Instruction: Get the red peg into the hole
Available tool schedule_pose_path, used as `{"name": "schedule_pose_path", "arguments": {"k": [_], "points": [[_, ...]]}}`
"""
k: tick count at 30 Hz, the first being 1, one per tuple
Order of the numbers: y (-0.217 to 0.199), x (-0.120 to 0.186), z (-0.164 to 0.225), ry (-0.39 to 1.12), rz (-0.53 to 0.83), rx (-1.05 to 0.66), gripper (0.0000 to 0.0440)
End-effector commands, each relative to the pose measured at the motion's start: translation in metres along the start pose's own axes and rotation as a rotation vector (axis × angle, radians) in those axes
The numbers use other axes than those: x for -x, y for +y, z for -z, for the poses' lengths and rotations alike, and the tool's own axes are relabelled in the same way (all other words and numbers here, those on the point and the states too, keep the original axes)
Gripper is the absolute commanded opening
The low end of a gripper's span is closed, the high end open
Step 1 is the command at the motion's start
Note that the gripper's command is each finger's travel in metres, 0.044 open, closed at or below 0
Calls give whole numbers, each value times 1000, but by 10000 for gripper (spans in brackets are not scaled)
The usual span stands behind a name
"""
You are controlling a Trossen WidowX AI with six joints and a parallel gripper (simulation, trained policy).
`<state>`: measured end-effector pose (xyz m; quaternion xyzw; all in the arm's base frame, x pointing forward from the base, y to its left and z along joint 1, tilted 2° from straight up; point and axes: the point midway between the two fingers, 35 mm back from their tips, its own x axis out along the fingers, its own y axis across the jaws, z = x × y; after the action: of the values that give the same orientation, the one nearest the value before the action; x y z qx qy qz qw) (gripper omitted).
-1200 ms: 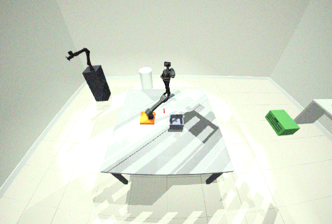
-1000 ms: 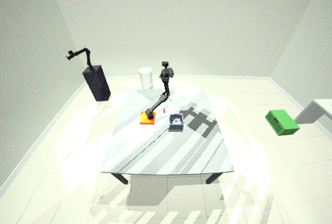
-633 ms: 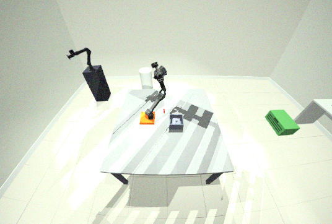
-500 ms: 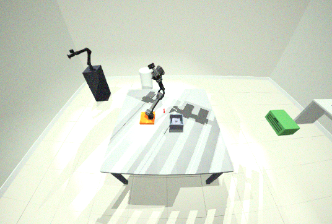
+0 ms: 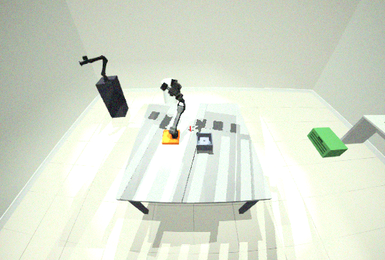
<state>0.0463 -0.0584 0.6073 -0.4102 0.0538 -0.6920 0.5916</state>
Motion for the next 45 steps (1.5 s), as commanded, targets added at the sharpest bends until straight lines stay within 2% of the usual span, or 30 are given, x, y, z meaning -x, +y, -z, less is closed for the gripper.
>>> {"name": "schedule_pose_path", "arguments": {"k": [1, 12, 25, 35, 45], "points": [[5, -10, 27, 61, -54, -111, 440], [43, -25, 87, 228, -250, -384, 440], [118, -25, 138, 472, -529, -623, 440], [186, -3, 158, 686, -774, -721, 440], [251, 41, 161, 922, -1019, -729, 440]]}}
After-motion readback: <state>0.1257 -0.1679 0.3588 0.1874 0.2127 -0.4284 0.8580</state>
